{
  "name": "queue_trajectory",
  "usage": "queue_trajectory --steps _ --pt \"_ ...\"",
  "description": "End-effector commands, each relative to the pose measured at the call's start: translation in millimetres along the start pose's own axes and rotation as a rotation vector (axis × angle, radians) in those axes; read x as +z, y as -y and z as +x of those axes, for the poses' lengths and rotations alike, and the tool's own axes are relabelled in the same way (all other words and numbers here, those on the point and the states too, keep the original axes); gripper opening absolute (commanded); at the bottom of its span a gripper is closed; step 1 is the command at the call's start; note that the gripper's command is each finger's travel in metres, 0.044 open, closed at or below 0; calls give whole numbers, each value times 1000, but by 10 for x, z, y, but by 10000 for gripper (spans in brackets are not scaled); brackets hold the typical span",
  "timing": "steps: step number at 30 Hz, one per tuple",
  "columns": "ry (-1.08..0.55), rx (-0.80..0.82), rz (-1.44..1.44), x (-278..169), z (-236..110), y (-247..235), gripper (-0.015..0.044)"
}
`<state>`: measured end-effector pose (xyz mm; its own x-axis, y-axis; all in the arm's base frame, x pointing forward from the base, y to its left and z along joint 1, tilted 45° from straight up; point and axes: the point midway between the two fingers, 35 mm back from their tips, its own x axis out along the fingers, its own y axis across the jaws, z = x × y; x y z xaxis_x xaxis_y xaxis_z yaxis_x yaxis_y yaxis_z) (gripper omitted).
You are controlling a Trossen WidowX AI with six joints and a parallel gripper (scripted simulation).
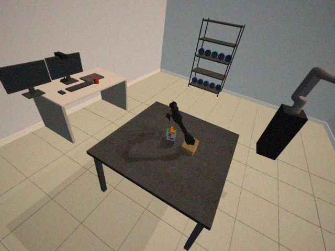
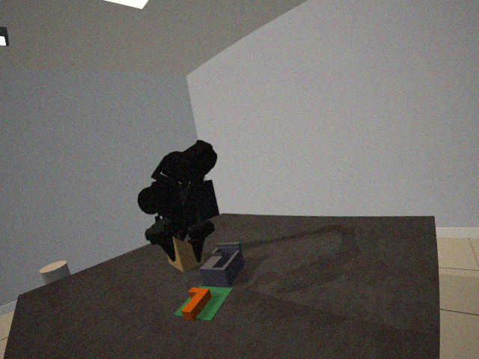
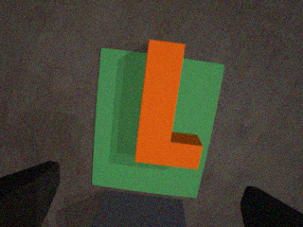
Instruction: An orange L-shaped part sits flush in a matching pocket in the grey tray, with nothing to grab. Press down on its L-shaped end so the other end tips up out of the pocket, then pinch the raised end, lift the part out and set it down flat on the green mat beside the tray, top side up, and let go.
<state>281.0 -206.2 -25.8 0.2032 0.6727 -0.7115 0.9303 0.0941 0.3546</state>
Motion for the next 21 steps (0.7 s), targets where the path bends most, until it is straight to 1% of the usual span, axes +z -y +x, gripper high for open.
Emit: queue_trajectory --steps 1,21 --pt "-6 -10 -6 -41 -135 0 400" --pt "7 6 2 -1 -99 7 400"
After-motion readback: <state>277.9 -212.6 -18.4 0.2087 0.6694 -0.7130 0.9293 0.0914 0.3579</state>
